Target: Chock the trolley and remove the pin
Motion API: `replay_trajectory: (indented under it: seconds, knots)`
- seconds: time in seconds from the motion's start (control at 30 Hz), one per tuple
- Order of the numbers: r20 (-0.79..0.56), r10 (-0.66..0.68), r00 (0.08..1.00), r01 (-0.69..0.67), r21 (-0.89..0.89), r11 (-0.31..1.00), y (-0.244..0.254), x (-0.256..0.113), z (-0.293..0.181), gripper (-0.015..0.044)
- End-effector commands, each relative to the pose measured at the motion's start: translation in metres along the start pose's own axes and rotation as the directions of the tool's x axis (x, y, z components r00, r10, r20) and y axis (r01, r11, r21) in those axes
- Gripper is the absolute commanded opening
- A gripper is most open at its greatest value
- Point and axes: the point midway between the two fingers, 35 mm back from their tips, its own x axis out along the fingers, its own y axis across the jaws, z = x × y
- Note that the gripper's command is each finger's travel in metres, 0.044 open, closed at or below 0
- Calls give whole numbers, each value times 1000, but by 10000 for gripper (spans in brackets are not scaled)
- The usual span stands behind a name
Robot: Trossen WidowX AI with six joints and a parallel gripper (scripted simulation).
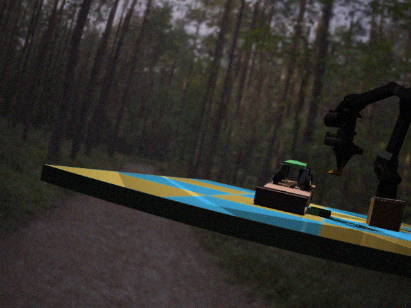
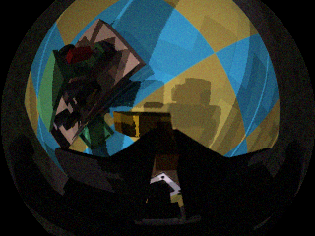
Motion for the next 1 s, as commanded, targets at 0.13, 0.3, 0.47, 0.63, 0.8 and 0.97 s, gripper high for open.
replay_trajectory:
  seconds: [0.13,0.3,0.47,0.63,0.8,0.97]
  knots:
    - [1,2,1000,-2,-270,963,0,0,0,0]
    - [1,2,1000,-2,-430,903,0,0,0,0]
    - [1,2,1000,-2,-558,830,0,0,0,0]
    - [1,2,1000,-1,-640,769,0,0,0,0]
    - [1,3,1000,-1,-761,649,0,0,0,0]
    - [1,3,1000,-1,-861,509,0,0,0,0]
